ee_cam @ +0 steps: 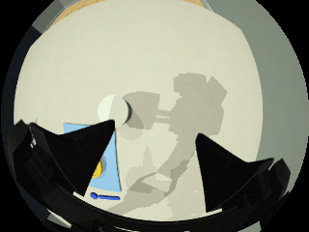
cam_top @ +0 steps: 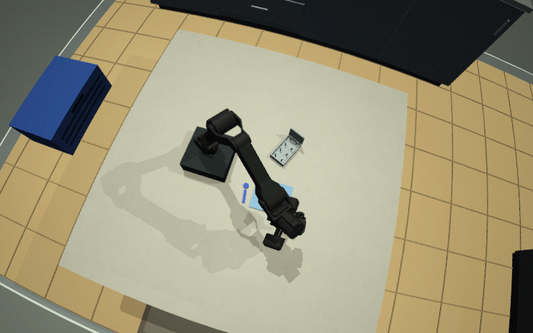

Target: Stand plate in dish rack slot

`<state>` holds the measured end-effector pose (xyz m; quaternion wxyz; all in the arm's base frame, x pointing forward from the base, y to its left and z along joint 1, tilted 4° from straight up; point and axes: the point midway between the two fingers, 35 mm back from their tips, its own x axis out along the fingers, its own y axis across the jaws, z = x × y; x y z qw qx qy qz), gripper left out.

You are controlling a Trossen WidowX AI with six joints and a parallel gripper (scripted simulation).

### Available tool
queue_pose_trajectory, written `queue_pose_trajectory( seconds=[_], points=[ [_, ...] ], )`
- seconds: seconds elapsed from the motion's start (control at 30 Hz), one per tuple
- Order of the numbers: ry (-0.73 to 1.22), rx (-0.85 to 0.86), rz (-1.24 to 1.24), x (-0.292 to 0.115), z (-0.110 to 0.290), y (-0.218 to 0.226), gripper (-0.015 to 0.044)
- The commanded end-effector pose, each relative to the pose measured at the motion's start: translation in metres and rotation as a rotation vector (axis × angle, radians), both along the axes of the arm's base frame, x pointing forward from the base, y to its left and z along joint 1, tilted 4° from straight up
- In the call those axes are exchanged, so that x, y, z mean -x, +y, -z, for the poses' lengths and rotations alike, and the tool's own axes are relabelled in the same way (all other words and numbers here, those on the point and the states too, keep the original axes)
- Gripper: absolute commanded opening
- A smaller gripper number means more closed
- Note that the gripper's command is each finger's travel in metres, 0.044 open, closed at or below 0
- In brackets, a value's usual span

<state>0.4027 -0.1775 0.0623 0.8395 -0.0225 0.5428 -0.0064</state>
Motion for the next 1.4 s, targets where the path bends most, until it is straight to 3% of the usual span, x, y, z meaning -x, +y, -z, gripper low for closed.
queue_pose_trajectory(
  seconds=[0.0,0.33,1.37],
  points=[
    [0.103,-0.03,-0.038,0.019,0.008,0.035,0.04],
    [0.391,-0.069,-0.164,0.082,0.018,0.11,0.04],
    [0.396,-0.069,-0.166,0.082,0.061,0.114,0.04]
  ],
)
